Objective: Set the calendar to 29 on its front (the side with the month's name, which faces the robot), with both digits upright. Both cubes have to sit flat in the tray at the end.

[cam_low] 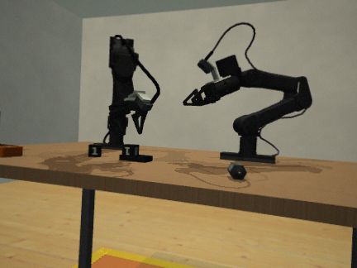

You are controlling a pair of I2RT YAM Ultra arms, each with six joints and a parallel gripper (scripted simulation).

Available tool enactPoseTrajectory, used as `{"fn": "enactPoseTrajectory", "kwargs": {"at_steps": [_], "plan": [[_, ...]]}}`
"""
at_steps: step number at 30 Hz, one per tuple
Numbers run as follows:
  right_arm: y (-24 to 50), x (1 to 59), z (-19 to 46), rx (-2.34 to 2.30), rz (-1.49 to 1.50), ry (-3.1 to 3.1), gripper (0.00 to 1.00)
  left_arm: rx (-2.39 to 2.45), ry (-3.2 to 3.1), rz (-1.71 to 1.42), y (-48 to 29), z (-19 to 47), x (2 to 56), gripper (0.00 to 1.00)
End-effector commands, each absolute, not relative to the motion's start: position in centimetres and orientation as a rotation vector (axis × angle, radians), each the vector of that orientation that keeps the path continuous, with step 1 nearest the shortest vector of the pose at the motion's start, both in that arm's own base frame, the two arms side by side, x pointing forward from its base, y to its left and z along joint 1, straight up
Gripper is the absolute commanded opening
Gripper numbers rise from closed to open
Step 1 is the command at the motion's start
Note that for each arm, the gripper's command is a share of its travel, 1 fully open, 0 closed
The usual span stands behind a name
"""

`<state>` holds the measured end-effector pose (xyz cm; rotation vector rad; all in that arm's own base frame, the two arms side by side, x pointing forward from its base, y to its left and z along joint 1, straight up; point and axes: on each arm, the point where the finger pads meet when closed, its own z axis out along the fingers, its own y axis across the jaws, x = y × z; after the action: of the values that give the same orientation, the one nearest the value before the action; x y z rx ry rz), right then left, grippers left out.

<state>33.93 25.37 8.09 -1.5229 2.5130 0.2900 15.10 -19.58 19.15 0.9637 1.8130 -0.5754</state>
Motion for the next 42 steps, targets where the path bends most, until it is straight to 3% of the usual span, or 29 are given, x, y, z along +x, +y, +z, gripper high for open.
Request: {"fn": "enactPoseTrajectory", "kwargs": {"at_steps": [1,10,42], "plan": [[24.9,33.7,9.0,-1.781,0.166,2.390,0.64,0.947,1.770,-0.592,-19.6,21.0,15.1,1.00],[24.1,32.0,6.9,-2.180,-0.021,2.260,0.64,0.947,1.770,-0.592,-19.6,21.0,15.1,1.00],[24.0,32.4,3.9,-2.156,-0.002,2.269,0.64,0.947,1.770,-0.592,-19.6,21.0,15.1,1.00]]}}
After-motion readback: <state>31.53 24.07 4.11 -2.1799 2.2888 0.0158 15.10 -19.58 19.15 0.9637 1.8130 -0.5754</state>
